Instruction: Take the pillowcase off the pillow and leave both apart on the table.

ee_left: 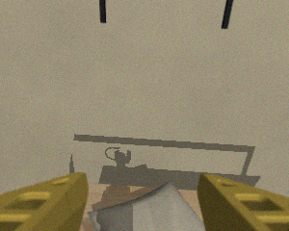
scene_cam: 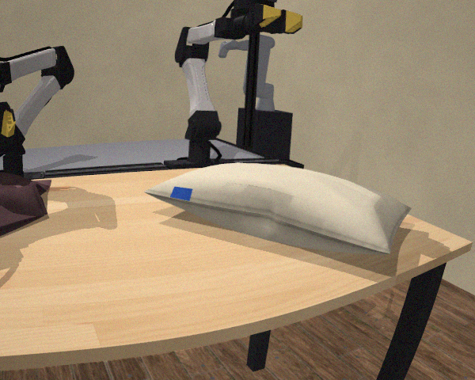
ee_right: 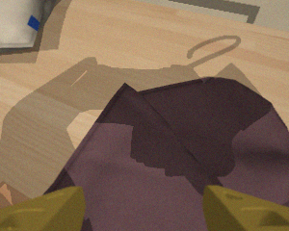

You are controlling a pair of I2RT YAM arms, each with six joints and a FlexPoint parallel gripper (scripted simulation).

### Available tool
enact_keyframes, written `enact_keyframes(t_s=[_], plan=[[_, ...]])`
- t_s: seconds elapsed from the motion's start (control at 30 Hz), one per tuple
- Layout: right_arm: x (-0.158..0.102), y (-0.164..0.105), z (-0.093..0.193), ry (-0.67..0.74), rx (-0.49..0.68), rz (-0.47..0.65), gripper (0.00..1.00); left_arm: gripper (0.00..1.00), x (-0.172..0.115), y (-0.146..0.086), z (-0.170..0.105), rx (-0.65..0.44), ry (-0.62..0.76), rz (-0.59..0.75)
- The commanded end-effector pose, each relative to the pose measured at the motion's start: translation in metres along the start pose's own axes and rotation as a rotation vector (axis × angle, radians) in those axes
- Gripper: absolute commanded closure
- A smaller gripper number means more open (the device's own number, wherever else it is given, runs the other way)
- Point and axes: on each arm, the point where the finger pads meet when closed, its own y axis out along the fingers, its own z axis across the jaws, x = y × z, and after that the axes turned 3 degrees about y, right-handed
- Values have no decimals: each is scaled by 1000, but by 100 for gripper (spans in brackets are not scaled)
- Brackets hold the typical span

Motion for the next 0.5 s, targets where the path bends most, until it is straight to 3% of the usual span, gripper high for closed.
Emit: enact_keyframes(t_s=[0.0, 0.37, 0.4, 0.47], plan=[[0, 1, -5, -21, -21, -2, 40, 40, 29, 0, -6, -26, 11, -93], [0, 1, -5, -21, -21, -2, 40, 40, 29, 0, -6, -26, 11, -93], [18, -5, -11, -60, -40, -18, 40, 40, 29, 0, -6, -26, 11, -93], [11, -6, -3, 20, -12, 4, 40, 40, 29, 0, -6, -26, 11, -93]])
